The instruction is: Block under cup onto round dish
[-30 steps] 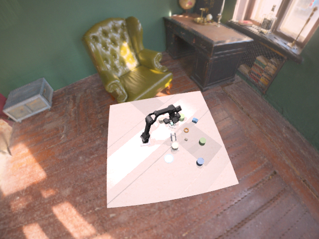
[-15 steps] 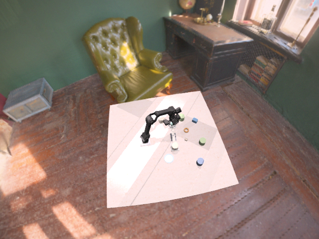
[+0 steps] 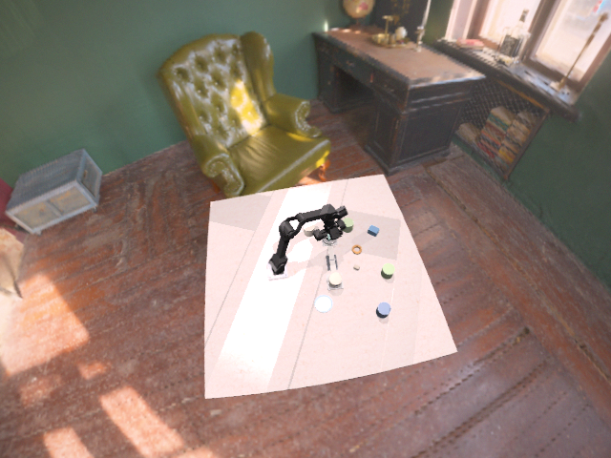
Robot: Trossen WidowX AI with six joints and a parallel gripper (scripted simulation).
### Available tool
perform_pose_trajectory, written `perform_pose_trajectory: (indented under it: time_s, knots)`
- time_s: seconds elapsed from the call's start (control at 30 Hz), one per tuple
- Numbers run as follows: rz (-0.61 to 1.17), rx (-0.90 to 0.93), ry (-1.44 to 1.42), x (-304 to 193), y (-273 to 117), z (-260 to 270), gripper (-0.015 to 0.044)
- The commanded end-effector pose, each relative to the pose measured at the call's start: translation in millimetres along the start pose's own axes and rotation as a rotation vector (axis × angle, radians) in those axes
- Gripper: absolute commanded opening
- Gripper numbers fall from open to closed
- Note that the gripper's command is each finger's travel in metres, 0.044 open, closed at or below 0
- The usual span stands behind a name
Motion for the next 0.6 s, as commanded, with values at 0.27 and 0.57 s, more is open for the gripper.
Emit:
perform_pose_trajectory:
  time_s: [0.27,0.57]
  knots:
    - [-0.003,0.001,-0.002,1,-37,4,0.0]
    - [-0.003,0.001,-0.002,0,-76,3,0.0]
Point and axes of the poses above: the point midway between the two fingers, 35 mm back from their tips, its own y axis out along the fingers, its own z axis across the jaws, x = y × z, the point moved 2 cm from there along -y, back along the fingers, and after that the axes turned 7 degrees about -y, right-handed, at the moved point
